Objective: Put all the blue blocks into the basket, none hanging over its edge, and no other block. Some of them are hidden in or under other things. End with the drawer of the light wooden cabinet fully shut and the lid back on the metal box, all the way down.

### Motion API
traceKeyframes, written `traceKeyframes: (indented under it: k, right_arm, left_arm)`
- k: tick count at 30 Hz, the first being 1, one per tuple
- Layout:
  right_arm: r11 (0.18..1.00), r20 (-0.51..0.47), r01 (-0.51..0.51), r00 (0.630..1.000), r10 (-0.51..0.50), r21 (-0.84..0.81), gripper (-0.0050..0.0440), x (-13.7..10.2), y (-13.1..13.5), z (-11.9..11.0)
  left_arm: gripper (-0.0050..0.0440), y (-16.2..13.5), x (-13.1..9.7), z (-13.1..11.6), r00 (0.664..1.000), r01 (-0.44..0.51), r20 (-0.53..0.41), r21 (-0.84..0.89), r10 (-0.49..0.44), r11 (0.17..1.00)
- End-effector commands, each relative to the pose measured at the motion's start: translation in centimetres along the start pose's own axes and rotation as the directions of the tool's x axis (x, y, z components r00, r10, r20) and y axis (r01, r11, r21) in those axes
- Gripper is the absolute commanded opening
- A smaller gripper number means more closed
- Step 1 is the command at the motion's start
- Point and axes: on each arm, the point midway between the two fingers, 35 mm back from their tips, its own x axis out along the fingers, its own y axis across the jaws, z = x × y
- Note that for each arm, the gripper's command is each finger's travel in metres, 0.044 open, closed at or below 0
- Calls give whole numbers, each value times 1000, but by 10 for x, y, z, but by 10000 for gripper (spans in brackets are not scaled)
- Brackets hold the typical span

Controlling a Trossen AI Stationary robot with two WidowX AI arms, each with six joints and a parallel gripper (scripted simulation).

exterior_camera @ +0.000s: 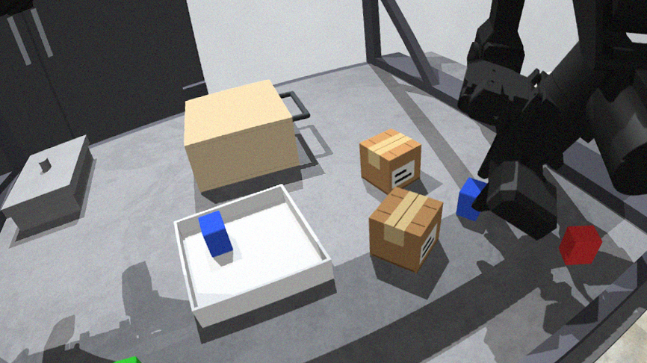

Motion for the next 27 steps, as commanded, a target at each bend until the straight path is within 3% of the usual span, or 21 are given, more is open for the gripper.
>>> traceKeyframes:
  k: [1, 17, 27]
  right_arm:
    - [1000, 50, 3, 999, -3, -2, 136, -4, 0, 20]
    - [1000, 50, 3, 999, -3, -2, 136, -4, 0, 20]
    - [1000, 50, 3, 999, -3, -2, 136, -4, 0, 20]
  left_arm:
    - [225, -1, -8, -7, 999, 3, 50, 72, -6, 997]
    - [225, -18, -17, -34, 964, -45, 264, 287, -34, 957]
    - [225, -17, -15, -31, 967, -30, 250, 279, -43, 960]
